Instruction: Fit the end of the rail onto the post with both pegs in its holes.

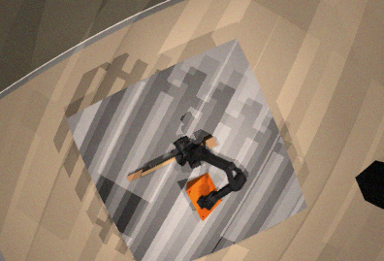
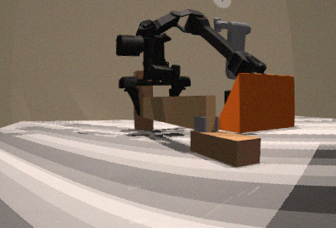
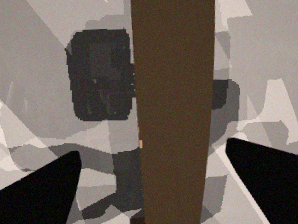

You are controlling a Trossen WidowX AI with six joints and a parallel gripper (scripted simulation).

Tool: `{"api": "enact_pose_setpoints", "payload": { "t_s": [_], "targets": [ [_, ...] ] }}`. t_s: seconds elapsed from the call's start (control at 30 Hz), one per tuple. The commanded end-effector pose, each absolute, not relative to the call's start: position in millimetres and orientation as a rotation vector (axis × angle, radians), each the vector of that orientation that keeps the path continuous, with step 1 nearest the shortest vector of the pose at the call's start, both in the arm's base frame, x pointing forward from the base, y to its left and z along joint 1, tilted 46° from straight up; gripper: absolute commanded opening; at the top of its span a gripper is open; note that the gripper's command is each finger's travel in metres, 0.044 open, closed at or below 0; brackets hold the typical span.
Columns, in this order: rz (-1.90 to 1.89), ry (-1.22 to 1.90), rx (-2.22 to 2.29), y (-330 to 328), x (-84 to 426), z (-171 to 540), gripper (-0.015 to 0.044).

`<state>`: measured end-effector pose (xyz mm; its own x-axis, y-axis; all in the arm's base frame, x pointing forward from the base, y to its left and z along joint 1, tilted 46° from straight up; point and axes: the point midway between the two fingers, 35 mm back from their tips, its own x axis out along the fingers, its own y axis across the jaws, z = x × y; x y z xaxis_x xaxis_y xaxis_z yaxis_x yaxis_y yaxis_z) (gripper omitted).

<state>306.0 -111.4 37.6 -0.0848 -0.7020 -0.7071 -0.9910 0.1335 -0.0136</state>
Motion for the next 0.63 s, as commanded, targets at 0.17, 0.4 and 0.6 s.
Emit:
{"api": "enact_pose_setpoints", "payload": {
  "t_s": [0.17,0.4,0.6],
  "targets": [
    [0.652,1.844,-1.635,-69,311,37,0.0440],
    [0.652,1.844,-1.635,-69,311,37,0.0440],
    [0.652,1.844,-1.635,-69,311,37,0.0440]
  ]
}}
